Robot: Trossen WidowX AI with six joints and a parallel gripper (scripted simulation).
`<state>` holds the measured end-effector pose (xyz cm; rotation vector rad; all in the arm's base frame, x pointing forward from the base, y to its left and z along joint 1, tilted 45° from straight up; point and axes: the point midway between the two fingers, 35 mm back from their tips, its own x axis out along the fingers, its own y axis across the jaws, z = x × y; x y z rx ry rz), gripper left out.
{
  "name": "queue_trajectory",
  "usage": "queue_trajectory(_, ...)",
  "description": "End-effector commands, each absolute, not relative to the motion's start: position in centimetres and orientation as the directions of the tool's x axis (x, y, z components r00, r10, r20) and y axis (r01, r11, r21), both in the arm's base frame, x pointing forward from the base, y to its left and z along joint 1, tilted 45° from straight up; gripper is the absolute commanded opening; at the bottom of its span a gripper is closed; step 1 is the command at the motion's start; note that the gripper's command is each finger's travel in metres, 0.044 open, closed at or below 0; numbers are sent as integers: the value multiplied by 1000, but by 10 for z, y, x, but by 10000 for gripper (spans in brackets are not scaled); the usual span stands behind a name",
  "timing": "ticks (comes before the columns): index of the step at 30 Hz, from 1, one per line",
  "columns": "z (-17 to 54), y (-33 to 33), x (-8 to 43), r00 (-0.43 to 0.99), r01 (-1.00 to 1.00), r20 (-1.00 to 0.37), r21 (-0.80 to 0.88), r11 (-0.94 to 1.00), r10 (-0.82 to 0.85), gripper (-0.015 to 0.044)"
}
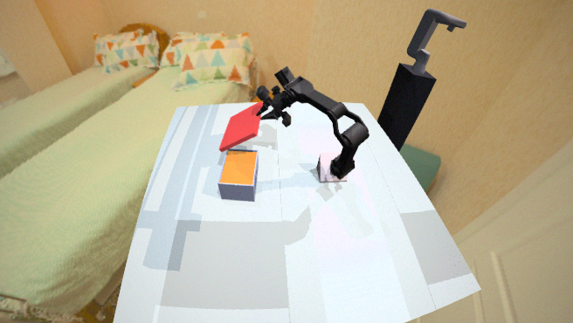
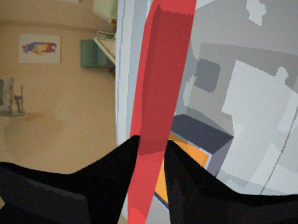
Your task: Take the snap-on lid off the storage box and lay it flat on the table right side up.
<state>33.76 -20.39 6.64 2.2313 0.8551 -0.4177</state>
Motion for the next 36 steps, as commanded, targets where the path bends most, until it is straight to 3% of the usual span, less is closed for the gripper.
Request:
queue_trajectory(1, 66, -215, 338, 741, 670, -501, 517, -532, 447, 0)
queue_trajectory(36, 19, -266, 330, 742, 670, -503, 521, -529, 444, 0)
